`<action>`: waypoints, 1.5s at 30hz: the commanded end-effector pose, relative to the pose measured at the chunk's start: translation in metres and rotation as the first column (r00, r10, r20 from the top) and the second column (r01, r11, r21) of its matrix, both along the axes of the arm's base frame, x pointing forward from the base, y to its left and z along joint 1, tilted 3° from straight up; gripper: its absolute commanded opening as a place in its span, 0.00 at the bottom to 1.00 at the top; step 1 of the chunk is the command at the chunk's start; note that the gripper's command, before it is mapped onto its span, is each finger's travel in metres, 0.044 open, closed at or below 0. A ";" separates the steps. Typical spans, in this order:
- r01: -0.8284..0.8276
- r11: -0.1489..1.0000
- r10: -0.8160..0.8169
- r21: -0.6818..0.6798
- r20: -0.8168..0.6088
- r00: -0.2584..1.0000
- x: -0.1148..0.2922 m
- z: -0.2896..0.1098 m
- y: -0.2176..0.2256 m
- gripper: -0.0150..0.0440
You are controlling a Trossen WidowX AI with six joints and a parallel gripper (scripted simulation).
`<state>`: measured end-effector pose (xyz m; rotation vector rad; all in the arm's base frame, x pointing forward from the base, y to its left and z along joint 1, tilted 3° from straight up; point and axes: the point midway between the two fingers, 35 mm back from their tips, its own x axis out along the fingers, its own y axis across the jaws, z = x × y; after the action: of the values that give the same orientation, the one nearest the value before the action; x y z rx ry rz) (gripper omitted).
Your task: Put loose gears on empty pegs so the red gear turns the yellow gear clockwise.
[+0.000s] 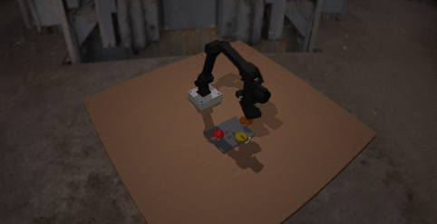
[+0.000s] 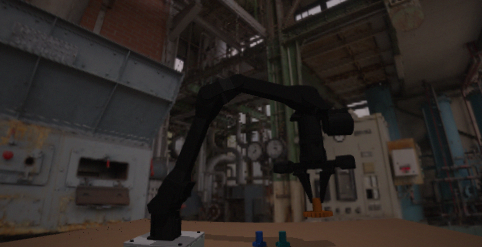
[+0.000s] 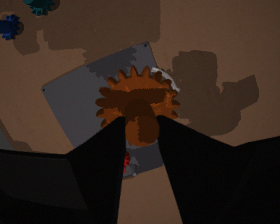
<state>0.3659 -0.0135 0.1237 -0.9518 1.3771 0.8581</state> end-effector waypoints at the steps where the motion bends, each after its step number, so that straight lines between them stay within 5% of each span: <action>1: -0.003 1.000 0.003 0.000 -0.005 1.000 -0.004 -0.007 -0.011 0.25; 29: -0.003 1.000 0.003 -0.008 -0.008 1.000 -0.034 -0.040 -0.076 0.25; 45: -0.003 1.000 0.003 -0.008 -0.008 1.000 -0.034 -0.036 -0.077 0.25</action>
<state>0.3319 -0.0902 0.0869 -0.9541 1.3852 0.8576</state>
